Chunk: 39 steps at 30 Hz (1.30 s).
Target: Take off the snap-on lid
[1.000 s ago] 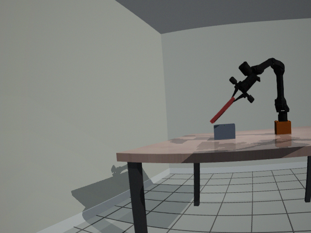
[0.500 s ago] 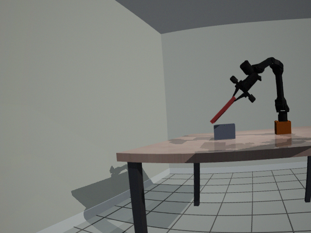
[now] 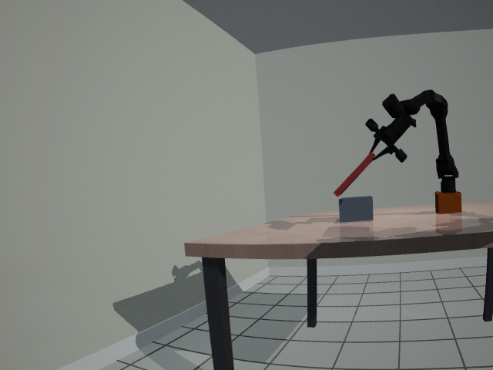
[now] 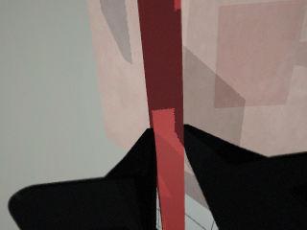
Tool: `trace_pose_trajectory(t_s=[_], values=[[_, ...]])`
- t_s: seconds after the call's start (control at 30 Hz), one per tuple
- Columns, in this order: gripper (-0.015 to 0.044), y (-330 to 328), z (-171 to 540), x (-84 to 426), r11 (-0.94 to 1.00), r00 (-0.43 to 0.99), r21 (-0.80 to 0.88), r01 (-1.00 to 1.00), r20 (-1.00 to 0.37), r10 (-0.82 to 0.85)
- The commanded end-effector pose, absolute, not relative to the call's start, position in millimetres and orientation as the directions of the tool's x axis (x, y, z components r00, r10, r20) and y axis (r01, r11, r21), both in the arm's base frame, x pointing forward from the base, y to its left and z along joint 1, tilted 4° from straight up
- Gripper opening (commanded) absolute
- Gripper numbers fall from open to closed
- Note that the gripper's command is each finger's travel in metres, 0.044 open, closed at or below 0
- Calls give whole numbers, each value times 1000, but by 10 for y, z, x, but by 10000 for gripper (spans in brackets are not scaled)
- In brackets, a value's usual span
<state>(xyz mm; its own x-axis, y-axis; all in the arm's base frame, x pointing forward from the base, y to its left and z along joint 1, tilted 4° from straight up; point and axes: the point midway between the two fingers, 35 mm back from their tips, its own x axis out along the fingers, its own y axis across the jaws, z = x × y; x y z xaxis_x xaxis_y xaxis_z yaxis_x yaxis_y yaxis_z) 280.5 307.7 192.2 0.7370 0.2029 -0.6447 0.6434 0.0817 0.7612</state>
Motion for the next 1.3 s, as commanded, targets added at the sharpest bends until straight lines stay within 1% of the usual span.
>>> trace_pose_trajectory(t_s=[0.0,1.27], values=[[0,3111,1999,2816,63,748,772,633,-631,205],[0,3113,1677,2796,63,748,771,633,-631,205]])
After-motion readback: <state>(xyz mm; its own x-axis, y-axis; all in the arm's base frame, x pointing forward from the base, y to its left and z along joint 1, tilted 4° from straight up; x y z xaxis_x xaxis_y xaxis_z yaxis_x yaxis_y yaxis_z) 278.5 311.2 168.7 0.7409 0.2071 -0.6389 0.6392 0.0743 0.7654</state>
